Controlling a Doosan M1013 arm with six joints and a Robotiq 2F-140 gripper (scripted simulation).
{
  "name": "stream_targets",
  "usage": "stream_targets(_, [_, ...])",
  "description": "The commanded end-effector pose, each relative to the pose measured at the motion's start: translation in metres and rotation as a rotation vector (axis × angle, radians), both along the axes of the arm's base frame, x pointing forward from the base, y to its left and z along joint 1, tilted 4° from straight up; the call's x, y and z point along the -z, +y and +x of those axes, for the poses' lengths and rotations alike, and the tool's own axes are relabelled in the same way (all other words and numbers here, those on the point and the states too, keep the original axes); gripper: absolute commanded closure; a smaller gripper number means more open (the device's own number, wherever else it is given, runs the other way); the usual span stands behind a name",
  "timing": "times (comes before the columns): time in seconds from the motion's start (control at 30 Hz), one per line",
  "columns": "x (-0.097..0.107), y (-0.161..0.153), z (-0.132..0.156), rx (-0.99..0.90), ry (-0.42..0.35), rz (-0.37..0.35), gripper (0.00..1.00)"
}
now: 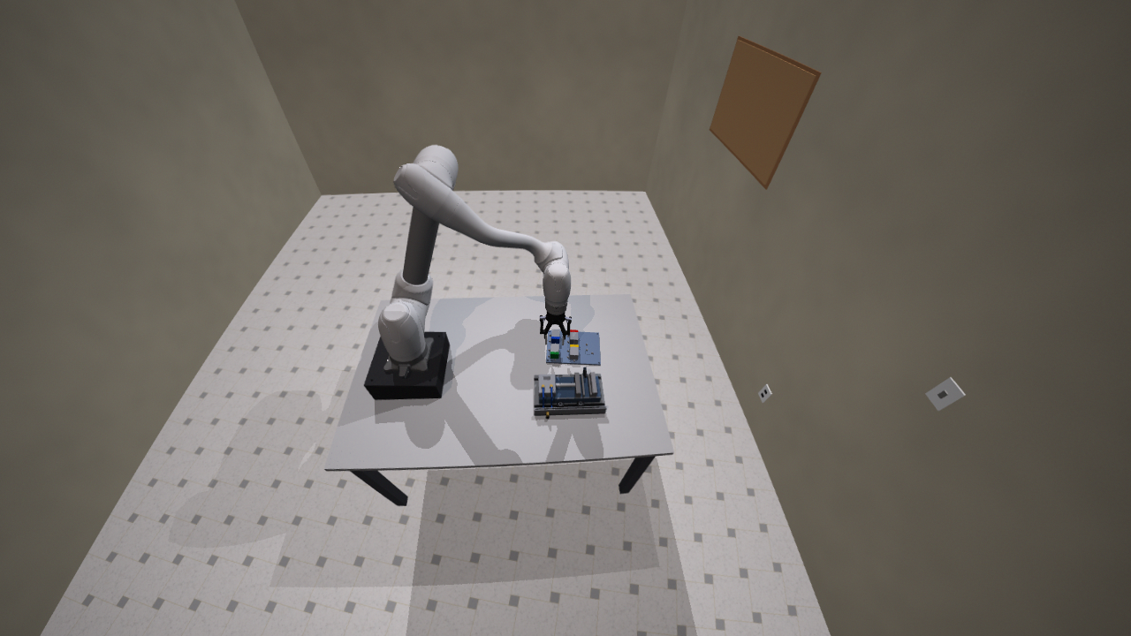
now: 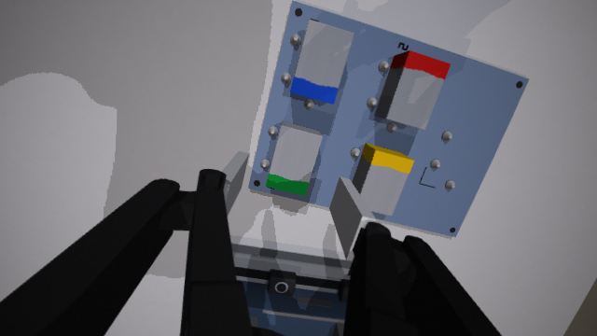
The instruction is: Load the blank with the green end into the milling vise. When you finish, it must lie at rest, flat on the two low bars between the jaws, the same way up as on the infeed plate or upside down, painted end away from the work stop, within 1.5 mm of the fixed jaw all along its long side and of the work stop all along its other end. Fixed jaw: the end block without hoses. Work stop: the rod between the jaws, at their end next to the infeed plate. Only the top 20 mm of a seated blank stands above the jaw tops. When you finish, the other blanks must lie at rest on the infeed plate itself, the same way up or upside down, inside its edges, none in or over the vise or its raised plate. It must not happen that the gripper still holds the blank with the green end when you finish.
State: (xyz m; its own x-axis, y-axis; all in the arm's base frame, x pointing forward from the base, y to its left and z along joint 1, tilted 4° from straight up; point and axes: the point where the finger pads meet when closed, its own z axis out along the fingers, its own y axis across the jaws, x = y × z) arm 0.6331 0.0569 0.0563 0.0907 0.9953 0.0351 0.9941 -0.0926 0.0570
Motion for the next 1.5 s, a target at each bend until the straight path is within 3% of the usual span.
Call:
stream_targets(0.0, [-0.0003,0.0001,0.0,0.0,0.0,0.0,0.54])
stream_targets(1.47, [-0.0086,0.0016,0.0017,0.0,0.0,0.0,0.54])
